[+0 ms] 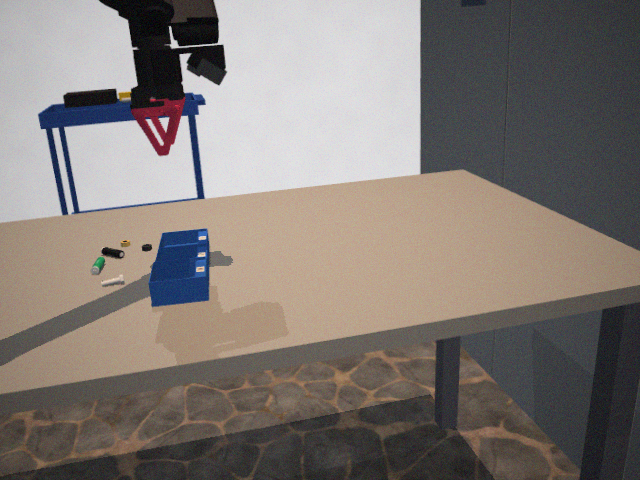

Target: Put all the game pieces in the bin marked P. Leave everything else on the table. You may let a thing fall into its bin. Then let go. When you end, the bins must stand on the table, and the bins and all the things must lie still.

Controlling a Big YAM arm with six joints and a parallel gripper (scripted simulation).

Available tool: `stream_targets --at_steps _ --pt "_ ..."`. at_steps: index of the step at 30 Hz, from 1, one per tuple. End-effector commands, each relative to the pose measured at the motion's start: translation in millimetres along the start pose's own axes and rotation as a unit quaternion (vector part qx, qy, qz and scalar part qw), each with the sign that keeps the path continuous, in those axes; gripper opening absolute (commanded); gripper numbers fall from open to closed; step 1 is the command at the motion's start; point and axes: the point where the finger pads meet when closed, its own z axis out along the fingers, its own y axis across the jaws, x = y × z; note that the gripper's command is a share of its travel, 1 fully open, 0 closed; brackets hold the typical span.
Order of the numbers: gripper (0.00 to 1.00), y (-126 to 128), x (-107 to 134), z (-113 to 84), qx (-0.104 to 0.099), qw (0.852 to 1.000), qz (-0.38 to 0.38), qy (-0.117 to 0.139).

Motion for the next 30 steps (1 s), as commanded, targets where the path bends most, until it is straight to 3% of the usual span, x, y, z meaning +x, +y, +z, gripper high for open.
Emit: stream_targets --at_steps 1,30 --pt "1.0 -8.4 -3.6 -1.2 0.0 1.0 0.023 -0.006" --pt "1.0 -2.1 -10.3 -7.6 -0.003 1.0 0.01 -0.01"
